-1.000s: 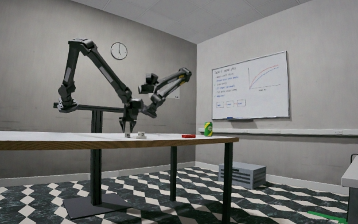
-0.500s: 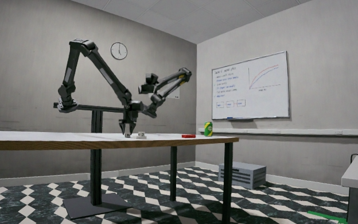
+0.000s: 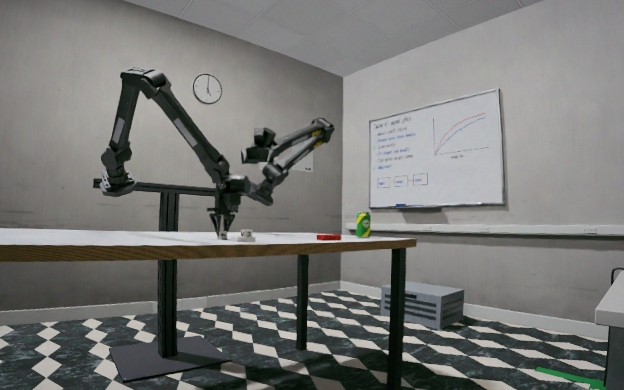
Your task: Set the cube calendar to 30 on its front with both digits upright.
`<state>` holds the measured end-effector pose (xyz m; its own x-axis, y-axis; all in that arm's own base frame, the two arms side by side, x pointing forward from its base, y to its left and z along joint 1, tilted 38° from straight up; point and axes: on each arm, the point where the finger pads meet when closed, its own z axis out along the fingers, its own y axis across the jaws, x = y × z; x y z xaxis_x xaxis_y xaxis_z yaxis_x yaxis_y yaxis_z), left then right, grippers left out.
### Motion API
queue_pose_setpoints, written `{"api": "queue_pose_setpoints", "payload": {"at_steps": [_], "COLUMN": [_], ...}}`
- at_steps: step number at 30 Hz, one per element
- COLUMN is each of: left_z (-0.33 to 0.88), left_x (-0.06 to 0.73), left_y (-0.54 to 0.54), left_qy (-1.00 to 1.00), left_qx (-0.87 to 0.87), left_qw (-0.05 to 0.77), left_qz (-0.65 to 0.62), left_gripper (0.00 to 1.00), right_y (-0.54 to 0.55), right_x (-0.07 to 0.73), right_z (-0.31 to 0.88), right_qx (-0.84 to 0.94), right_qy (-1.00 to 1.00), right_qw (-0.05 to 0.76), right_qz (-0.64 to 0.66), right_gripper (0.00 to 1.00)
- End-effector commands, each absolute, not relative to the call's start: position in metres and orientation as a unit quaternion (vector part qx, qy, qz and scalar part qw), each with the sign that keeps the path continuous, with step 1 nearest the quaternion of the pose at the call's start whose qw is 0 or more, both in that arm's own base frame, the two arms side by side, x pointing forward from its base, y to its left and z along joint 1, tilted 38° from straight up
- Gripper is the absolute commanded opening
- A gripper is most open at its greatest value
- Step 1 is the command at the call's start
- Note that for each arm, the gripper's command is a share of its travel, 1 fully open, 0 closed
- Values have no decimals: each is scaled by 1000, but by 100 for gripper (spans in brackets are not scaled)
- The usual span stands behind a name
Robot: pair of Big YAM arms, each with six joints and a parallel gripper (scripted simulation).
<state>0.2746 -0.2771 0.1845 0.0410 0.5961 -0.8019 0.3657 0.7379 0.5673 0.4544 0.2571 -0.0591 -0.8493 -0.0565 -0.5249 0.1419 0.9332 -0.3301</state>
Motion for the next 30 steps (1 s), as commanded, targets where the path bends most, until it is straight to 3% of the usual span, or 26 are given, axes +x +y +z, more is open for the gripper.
{"api": "queue_pose_setpoints", "payload": {"at_steps": [1, 5, 10, 11, 12, 13, 30], "left_z": [185, 185, 185, 185, 185, 185, 185], "left_x": [275, 275, 275, 275, 275, 275, 275], "left_y": [-280, -280, -280, -280, -280, -280, -280], "left_qy": [687, 687, 687, 687, 687, 687, 687], "left_qx": [350, 350, 350, 350, 350, 350, 350], "left_qw": [630, 630, 630, 630, 630, 630, 630], "left_qz": [90, 90, 90, 90, 90, 90, 90], "left_gripper": [100, 100, 100, 100, 100, 100, 100], "right_y": [265, 265, 264, 264, 264, 271, 279], "right_x": [459, 459, 458, 458, 458, 451, 438], "right_z": [-48, -48, -48, -48, -48, -45, 10], "right_qx": [21, 21, 21, 21, 21, 16, 14], "right_qy": [943, 943, 943, 943, 943, 944, 944], "right_qw": [285, 285, 285, 285, 285, 285, 274], "right_qz": [-169, -169, -169, -169, -169, -168, -184], "right_gripper": [32, 24, 21, 9, 21, 24, 24]}}
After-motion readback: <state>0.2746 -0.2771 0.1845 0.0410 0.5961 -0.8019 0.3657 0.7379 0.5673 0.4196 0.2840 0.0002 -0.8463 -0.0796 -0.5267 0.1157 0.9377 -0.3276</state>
